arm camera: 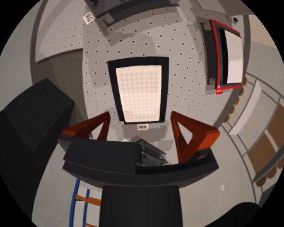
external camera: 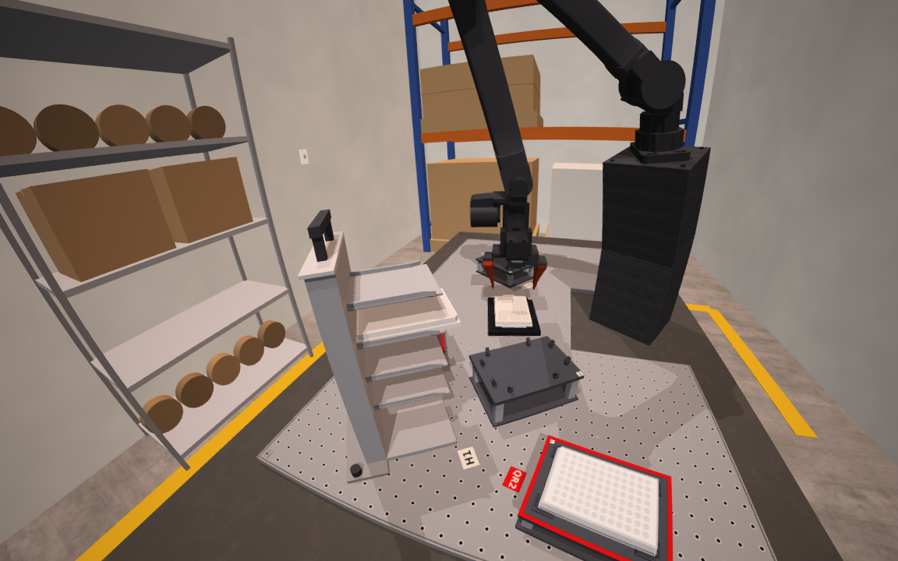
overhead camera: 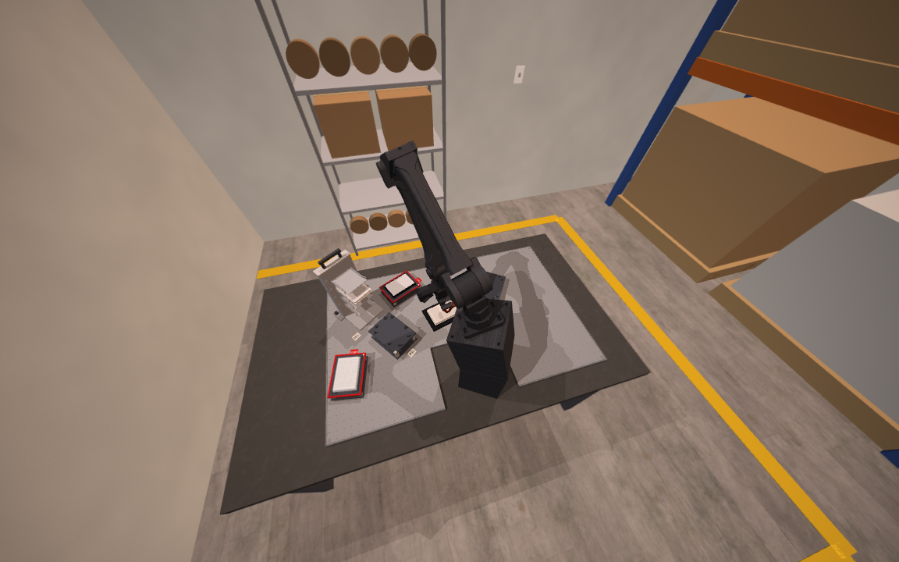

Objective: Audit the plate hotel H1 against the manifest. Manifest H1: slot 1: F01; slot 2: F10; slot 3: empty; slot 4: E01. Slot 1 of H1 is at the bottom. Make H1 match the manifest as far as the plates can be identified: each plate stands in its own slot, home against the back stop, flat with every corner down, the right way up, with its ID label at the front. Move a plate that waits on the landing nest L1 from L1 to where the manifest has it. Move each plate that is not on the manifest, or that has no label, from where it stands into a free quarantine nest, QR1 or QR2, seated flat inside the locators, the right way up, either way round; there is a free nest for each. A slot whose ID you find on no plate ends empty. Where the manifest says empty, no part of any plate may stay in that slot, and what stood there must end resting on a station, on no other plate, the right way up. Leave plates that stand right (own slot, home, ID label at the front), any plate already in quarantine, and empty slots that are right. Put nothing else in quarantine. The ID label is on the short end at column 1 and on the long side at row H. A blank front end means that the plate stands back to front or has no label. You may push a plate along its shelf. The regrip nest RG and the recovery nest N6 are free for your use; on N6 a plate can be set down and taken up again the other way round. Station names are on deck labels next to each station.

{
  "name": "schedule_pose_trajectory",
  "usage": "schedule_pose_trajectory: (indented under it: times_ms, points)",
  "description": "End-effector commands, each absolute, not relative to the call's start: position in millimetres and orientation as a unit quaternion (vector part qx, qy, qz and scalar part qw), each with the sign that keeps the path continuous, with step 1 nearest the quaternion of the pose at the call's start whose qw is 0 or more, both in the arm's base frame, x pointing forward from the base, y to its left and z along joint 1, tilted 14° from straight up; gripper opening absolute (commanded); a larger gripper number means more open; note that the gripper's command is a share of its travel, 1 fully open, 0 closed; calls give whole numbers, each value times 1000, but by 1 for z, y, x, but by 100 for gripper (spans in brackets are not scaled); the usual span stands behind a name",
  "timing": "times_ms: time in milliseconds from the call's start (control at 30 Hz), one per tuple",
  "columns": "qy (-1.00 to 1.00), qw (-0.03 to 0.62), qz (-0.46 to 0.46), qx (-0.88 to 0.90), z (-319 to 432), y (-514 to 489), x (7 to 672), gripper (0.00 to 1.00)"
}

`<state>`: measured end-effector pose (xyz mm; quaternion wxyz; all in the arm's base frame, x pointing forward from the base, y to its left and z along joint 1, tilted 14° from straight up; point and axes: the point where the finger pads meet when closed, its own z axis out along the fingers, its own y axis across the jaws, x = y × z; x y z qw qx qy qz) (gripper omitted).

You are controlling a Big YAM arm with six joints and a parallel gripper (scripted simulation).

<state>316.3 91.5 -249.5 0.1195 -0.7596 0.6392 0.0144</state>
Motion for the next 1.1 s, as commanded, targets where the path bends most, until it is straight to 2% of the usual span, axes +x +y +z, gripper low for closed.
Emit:
schedule_pose_trajectory:
  times_ms: [0, 1067]
  points:
    - [615, 122, 10, -779, -253, 89, 318, 100]
    - [616, 122, 11, -778, -291, 103, 321, 100]
